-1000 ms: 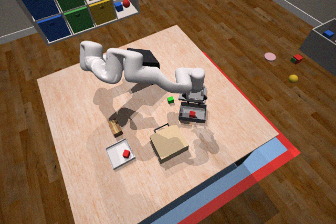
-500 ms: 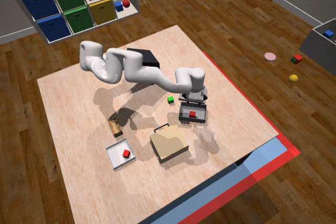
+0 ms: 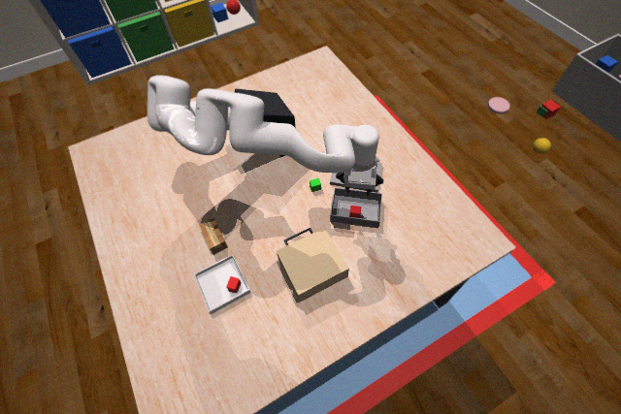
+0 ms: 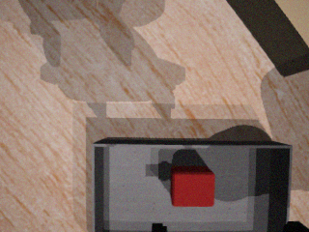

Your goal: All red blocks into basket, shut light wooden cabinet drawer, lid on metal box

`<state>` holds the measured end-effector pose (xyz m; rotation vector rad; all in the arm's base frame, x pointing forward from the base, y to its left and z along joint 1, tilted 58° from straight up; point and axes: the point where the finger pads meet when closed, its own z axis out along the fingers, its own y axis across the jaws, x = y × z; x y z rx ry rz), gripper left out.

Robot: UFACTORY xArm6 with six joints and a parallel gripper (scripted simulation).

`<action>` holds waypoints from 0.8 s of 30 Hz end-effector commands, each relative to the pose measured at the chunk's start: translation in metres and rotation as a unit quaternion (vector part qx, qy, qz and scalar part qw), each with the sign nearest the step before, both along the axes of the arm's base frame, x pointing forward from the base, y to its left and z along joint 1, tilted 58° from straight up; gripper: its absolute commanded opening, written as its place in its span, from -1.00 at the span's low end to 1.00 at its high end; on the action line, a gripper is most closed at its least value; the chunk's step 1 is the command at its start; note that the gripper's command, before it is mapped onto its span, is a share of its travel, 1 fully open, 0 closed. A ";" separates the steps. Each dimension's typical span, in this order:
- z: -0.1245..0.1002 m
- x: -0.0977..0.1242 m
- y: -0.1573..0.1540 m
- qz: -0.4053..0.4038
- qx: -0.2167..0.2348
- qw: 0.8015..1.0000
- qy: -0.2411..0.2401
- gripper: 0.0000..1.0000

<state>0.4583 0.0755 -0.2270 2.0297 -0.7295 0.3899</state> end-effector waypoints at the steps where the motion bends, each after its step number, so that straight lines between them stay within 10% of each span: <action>1: 0.001 0.001 0.002 0.001 0.001 1.000 -0.002 0.36; 24: -0.016 0.001 -0.025 0.001 0.001 1.000 -0.002 0.36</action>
